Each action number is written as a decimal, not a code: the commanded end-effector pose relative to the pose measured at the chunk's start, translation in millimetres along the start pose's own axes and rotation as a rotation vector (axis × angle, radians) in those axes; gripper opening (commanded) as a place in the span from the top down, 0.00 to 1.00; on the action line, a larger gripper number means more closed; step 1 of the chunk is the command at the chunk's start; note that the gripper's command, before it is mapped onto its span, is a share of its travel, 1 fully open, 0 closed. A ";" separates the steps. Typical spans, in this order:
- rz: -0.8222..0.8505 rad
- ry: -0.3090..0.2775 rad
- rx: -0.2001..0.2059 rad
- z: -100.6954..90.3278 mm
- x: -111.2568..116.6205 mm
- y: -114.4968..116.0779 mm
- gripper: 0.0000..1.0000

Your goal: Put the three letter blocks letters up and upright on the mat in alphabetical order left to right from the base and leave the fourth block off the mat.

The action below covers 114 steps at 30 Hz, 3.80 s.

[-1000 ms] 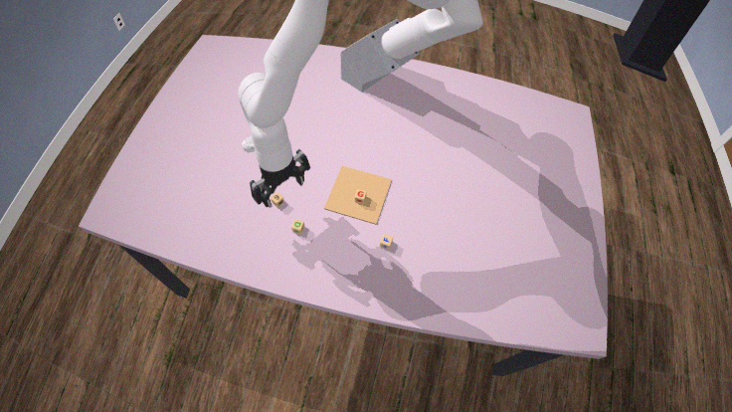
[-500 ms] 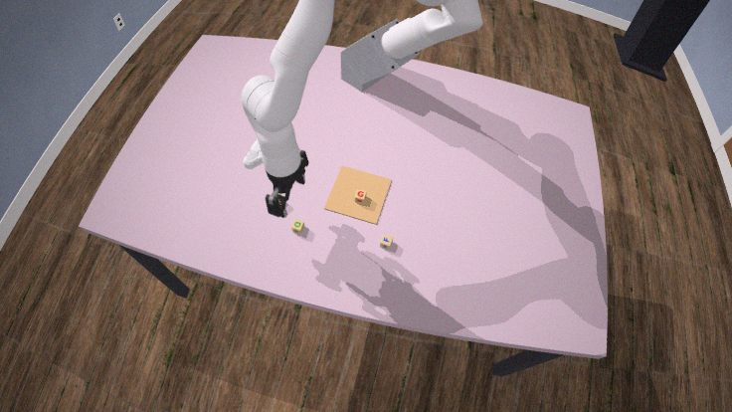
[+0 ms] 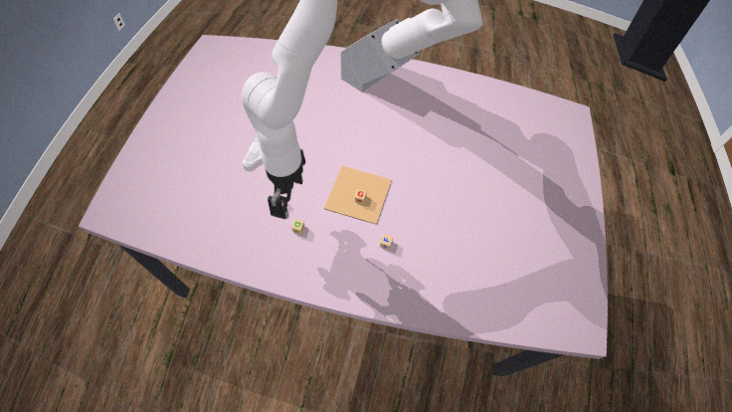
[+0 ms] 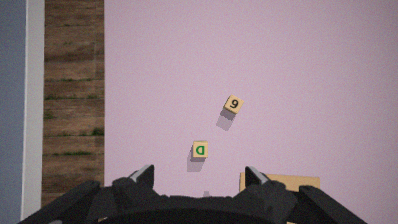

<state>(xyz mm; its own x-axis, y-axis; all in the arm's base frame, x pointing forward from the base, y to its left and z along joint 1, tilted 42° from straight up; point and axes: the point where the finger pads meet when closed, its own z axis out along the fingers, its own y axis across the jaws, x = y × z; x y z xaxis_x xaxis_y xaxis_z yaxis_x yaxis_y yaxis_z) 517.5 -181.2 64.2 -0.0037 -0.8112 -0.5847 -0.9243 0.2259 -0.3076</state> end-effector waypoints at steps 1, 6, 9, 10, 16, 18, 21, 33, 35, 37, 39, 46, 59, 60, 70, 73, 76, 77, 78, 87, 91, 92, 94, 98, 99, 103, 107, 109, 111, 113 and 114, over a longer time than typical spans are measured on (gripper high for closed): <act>0.000 0.002 0.002 -1.1 0.6 -0.5 0.00; 0.000 0.001 0.002 0.7 -2.7 1.5 0.00; -0.002 -0.001 0.003 4.0 -9.2 5.6 0.00; -0.003 -0.002 0.004 6.4 -14.0 8.8 0.00; -0.011 -0.009 0.008 26.2 -58.9 44.3 0.00; -0.014 -0.010 0.007 32.3 -76.1 61.2 0.00; -0.018 -0.009 0.006 38.8 -98.9 87.2 0.00; -0.024 -0.003 0.001 43.6 -126.2 125.0 0.00; -0.024 -0.003 0.001 43.6 -126.2 125.0 0.38; -0.024 -0.003 0.001 43.6 -126.2 125.0 0.38; -0.024 -0.003 0.001 43.6 -126.2 125.0 0.38; -0.024 -0.003 0.001 43.6 -126.2 125.0 0.38; -0.024 -0.003 0.001 43.6 -126.2 125.0 0.38; -0.024 -0.003 0.001 43.6 -126.2 125.0 0.38; -0.024 -0.003 0.001 43.6 -126.2 125.0 0.38; -0.024 -0.003 0.001 44.0 -126.2 124.9 0.38; -0.024 -0.003 0.001 44.2 -126.2 124.9 0.38; -0.024 -0.003 0.001 44.5 -126.2 124.9 0.38; -0.024 -0.003 0.001 44.8 -126.2 124.9 0.38; -0.024 -0.003 0.001 51.5 -126.2 124.9 0.38; -0.024 -0.003 0.001 55.0 -126.3 124.9 0.38; -0.024 -0.003 0.001 55.0 -126.3 124.9 0.38; -0.024 -0.003 0.001 57.8 -126.3 125.0 0.38; -0.024 -0.003 0.001 63.8 -126.3 124.9 0.38; -0.024 -0.003 0.001 65.4 -126.3 124.9 0.38; -0.024 -0.003 0.001 71.9 -126.4 124.9 0.38; -0.024 -0.003 0.001 78.3 -126.4 124.9 0.38; -0.024 -0.003 0.001 78.3 -126.4 124.9 0.38; -0.024 -0.003 0.001 81.3 -126.4 124.9 0.38; -0.024 -0.003 0.001 84.1 -126.4 124.9 0.38; -0.024 -0.003 0.001 85.5 -126.4 124.9 0.38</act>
<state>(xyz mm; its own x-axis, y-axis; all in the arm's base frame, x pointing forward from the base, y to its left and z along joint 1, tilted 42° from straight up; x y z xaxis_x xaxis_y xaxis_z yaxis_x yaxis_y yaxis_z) 434.9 -8.6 37.8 0.0159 -0.8171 -0.5763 -0.9219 0.2112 -0.3249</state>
